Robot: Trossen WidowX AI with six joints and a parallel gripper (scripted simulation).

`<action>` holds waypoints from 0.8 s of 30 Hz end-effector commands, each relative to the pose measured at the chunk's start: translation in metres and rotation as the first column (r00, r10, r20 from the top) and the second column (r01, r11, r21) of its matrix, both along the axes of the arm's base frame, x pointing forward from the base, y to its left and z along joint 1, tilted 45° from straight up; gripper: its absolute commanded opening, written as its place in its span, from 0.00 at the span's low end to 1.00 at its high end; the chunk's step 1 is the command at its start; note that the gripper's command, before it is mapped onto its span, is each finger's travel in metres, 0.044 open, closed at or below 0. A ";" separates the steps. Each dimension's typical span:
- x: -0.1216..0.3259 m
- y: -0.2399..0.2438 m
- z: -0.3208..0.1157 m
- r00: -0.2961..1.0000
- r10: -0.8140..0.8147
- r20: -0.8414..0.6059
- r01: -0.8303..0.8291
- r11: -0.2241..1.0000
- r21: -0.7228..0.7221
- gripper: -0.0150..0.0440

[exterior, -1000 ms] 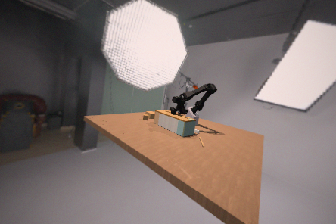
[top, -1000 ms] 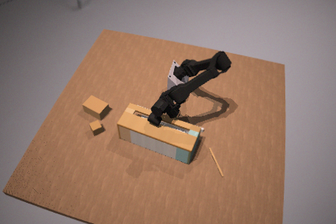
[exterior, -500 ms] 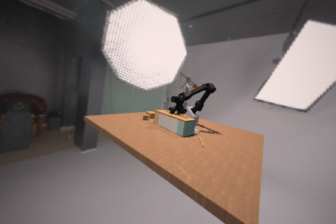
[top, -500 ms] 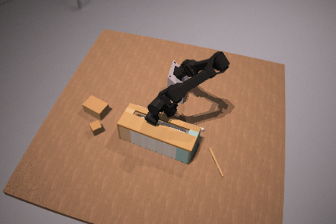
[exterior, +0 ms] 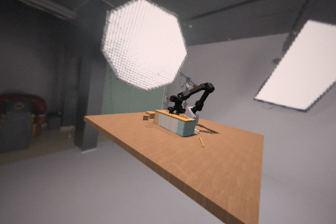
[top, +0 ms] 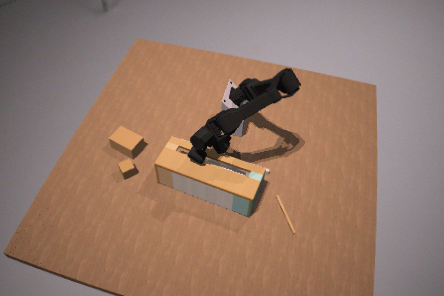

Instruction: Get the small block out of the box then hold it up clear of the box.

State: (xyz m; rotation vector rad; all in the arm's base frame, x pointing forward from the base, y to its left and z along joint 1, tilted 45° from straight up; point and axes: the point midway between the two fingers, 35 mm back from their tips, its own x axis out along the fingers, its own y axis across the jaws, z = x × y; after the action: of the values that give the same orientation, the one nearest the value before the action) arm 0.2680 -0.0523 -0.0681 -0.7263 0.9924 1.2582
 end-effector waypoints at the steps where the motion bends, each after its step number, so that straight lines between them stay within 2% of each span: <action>1: -0.001 -0.004 -0.005 1.000 0.004 -0.001 -0.004 1.000 -0.005 0.93; 24: -0.006 -0.020 -0.021 1.000 0.004 -0.001 -0.004 1.000 -0.006 0.93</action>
State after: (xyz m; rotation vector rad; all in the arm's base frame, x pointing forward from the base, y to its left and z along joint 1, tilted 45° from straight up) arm 0.2639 -0.0699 -0.0845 -0.7293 0.9932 1.2540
